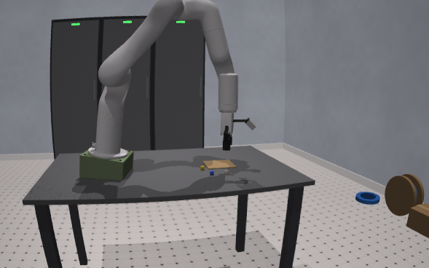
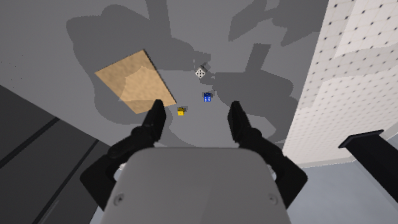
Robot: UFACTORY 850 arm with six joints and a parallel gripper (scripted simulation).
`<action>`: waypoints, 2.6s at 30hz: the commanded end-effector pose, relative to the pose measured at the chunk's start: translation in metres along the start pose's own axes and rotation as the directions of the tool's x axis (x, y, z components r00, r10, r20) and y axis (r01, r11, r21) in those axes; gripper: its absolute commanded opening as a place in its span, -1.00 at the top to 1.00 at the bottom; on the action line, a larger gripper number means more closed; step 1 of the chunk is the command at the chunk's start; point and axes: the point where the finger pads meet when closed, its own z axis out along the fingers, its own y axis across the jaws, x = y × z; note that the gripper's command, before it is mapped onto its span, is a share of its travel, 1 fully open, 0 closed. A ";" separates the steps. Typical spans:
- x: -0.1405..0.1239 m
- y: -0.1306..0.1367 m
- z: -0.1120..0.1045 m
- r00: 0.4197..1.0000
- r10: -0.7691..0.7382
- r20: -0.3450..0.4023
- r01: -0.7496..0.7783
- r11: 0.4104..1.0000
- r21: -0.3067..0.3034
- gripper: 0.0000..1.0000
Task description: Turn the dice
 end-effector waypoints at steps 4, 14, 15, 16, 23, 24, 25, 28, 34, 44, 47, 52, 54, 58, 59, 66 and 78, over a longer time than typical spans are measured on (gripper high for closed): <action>0.001 0.000 0.001 0.973 0.230 -0.009 -0.230 0.972 -0.042 -1.00; 0.001 -0.001 0.003 0.851 0.525 -0.022 -0.525 0.850 -0.037 -1.00; 0.001 -0.001 0.003 0.851 0.525 -0.022 -0.525 0.850 -0.037 -1.00; 0.001 -0.001 0.003 0.851 0.525 -0.022 -0.525 0.850 -0.037 -1.00; 0.001 -0.001 0.005 0.671 0.741 -0.031 -0.741 0.670 -0.030 -1.00; 0.001 -0.001 0.005 0.645 0.763 -0.032 -0.764 0.645 -0.029 -1.00; 0.001 -0.001 0.005 0.636 0.771 -0.033 -0.772 0.635 -0.028 -1.00; 0.002 -0.001 0.006 0.539 0.841 -0.036 -0.842 0.539 -0.024 -1.00; 0.002 -0.001 0.007 0.425 0.904 -0.039 -0.905 0.425 -0.019 -1.00; 0.002 -0.001 0.009 0.103 0.994 -0.043 -0.995 0.103 -0.005 -1.00; 0.002 -0.001 0.010 -0.022 0.999 -0.044 -1.000 -0.022 0.000 -1.00; 0.002 -0.001 0.011 -0.149 0.988 -0.044 -0.989 -0.149 0.006 -1.00; 0.002 -0.001 0.011 -0.215 0.976 -0.043 -0.977 -0.215 0.009 -1.00; 0.002 -0.001 0.012 -0.312 0.949 -0.042 -0.950 -0.311 0.013 -1.00; 0.002 -0.002 0.012 -0.372 0.927 -0.041 -0.928 -0.371 0.016 -1.00; 0.002 -0.002 0.014 -0.537 0.843 -0.038 -0.844 -0.537 0.023 -1.00; 0.002 -0.002 0.016 -0.827 0.562 -0.026 -0.562 -0.826 0.036 -1.00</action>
